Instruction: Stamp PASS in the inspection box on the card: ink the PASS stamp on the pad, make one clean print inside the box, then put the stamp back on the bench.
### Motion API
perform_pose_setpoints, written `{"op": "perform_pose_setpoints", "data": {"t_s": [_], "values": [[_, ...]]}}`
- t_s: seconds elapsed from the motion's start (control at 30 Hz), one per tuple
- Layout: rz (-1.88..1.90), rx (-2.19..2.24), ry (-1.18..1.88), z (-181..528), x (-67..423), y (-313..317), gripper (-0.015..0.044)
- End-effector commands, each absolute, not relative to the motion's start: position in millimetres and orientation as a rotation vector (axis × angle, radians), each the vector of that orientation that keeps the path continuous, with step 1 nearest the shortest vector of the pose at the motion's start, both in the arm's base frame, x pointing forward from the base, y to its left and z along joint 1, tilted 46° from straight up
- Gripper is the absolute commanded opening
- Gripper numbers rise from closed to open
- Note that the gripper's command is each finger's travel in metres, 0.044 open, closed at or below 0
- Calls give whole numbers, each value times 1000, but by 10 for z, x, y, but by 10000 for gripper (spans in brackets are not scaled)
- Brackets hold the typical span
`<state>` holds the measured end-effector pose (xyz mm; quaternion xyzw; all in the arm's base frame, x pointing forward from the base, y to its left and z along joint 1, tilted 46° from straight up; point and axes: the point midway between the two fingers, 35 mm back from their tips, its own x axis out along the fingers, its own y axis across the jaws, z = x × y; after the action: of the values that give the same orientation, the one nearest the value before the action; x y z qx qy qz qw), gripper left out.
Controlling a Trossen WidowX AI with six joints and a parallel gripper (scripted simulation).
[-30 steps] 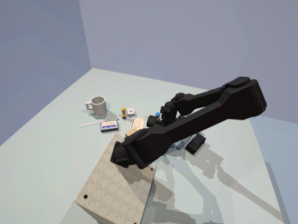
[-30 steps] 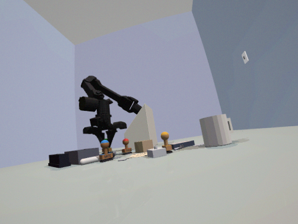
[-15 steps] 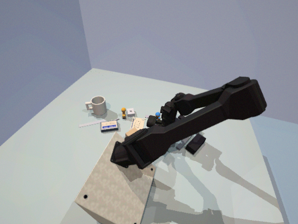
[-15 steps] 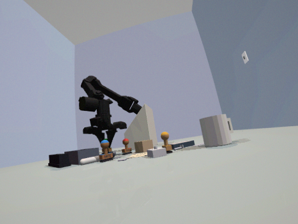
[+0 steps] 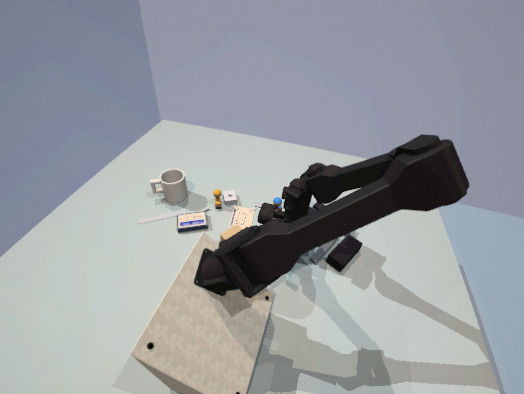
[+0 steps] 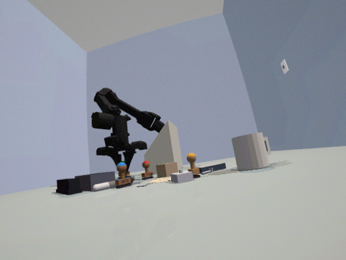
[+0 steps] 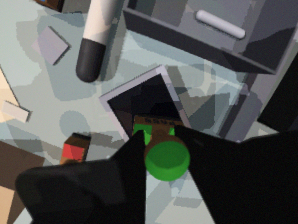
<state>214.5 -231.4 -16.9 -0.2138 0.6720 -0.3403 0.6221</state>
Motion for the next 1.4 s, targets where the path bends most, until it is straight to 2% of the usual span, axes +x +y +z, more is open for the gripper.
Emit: {"op": "perform_pose_setpoints", "data": {"t_s": [0.0, 1.37], "values": [[-780, -485, 1546, -186, 2138, -2320, 0], [-778, -482, 1546, 7, 2197, -2120, 0]]}}
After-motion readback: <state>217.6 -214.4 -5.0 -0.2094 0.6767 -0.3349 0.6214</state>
